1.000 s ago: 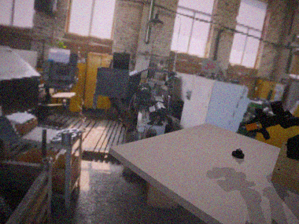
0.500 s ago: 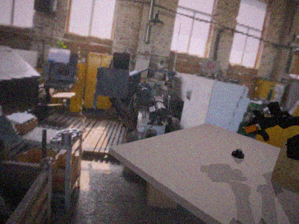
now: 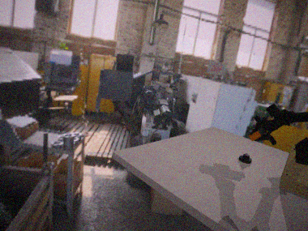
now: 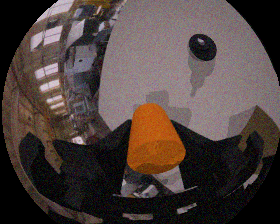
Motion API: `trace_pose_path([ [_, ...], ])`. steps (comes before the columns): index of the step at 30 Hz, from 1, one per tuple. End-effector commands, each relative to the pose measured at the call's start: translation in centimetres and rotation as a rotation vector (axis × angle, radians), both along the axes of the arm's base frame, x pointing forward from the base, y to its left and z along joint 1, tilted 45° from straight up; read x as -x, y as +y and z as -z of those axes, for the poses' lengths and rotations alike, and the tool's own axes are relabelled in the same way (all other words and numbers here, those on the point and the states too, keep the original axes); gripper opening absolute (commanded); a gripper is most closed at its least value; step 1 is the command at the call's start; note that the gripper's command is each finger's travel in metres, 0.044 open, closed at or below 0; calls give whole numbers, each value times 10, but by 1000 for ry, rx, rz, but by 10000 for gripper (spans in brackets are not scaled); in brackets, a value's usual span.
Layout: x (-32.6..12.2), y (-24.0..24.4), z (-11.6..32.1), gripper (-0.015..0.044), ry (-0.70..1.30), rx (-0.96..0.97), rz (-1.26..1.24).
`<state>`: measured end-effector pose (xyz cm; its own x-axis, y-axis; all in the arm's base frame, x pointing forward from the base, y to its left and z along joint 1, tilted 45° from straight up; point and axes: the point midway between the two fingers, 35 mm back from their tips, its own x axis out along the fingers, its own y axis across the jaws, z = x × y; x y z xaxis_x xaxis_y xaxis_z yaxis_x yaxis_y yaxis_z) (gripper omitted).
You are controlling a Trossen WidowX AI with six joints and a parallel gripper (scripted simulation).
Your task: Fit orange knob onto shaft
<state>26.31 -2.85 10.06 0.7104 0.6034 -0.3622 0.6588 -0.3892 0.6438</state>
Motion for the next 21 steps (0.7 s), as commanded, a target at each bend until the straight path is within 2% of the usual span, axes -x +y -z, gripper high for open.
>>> trace_pose_path([
  [1,-4,4,4,0,51,26,-46],
  [21,-18,33,25,0,356,135,-344],
])
